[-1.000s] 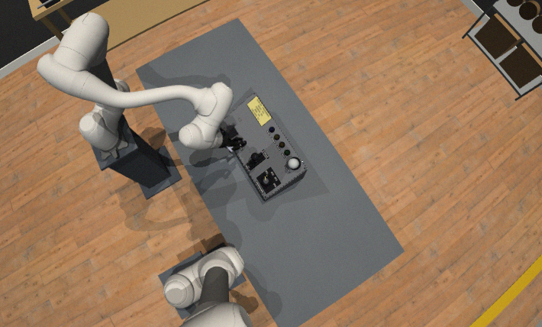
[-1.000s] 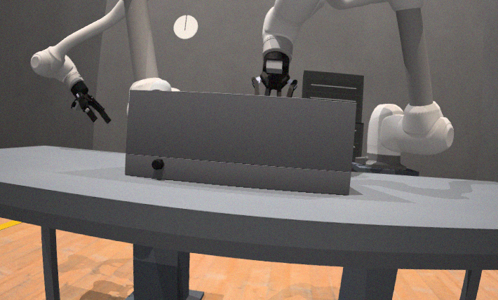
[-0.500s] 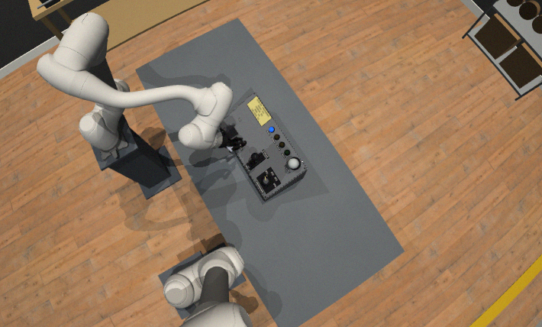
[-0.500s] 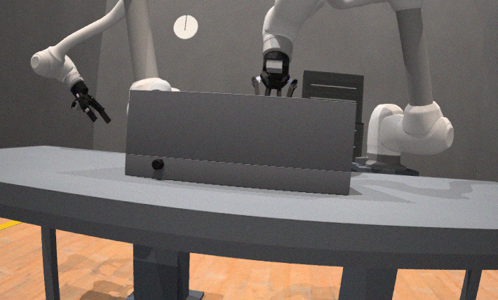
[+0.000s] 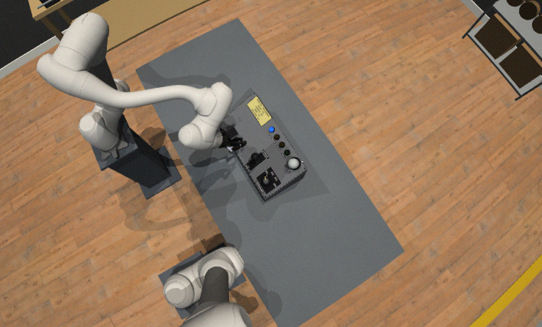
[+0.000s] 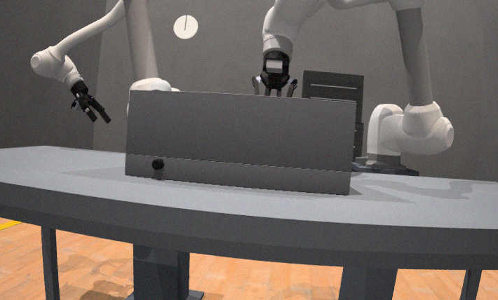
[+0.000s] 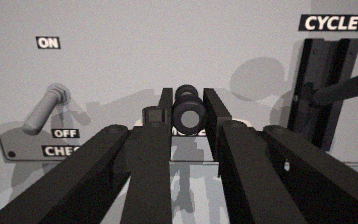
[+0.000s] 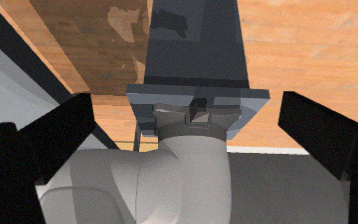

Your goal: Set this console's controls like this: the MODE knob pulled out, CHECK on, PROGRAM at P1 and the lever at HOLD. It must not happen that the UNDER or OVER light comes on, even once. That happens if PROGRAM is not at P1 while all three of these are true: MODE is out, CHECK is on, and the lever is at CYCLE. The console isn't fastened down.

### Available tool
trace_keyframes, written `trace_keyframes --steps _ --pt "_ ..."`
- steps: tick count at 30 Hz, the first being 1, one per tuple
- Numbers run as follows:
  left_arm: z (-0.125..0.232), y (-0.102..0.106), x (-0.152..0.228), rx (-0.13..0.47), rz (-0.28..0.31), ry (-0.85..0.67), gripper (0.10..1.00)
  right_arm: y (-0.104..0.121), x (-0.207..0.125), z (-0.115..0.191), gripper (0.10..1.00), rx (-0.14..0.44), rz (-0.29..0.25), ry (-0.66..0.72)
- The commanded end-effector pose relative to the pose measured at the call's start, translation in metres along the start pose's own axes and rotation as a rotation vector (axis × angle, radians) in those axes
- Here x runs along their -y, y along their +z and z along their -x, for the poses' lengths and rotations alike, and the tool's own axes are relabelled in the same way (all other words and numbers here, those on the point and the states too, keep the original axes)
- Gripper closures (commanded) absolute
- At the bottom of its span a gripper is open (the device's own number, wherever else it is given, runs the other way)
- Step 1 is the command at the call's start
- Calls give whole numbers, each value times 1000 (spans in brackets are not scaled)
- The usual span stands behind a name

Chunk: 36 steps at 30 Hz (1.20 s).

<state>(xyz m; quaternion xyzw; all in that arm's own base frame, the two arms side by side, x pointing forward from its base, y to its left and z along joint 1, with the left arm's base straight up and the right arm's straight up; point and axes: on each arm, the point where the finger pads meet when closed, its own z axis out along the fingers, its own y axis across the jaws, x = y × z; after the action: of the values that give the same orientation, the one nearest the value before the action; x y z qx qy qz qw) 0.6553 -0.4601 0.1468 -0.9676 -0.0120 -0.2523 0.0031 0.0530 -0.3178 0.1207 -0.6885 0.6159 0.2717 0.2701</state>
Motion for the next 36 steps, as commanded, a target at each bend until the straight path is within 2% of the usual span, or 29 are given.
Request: trace_keyframes --steps 1,6,7,31,36 --pt "-1 -1 0 -1 1 0 999 0 0 0 98 -1 0 0" --pt "-1 -1 0 -1 1 0 999 0 0 0 98 -1 0 0" --pt "-1 -1 0 -1 1 0 601 0 0 0 98 -1 0 0" --pt "-1 -2 0 -1 1 0 601 0 0 0 98 -1 0 0" --pt "-1 -13 0 -1 1 0 601 0 0 0 98 -1 0 0"
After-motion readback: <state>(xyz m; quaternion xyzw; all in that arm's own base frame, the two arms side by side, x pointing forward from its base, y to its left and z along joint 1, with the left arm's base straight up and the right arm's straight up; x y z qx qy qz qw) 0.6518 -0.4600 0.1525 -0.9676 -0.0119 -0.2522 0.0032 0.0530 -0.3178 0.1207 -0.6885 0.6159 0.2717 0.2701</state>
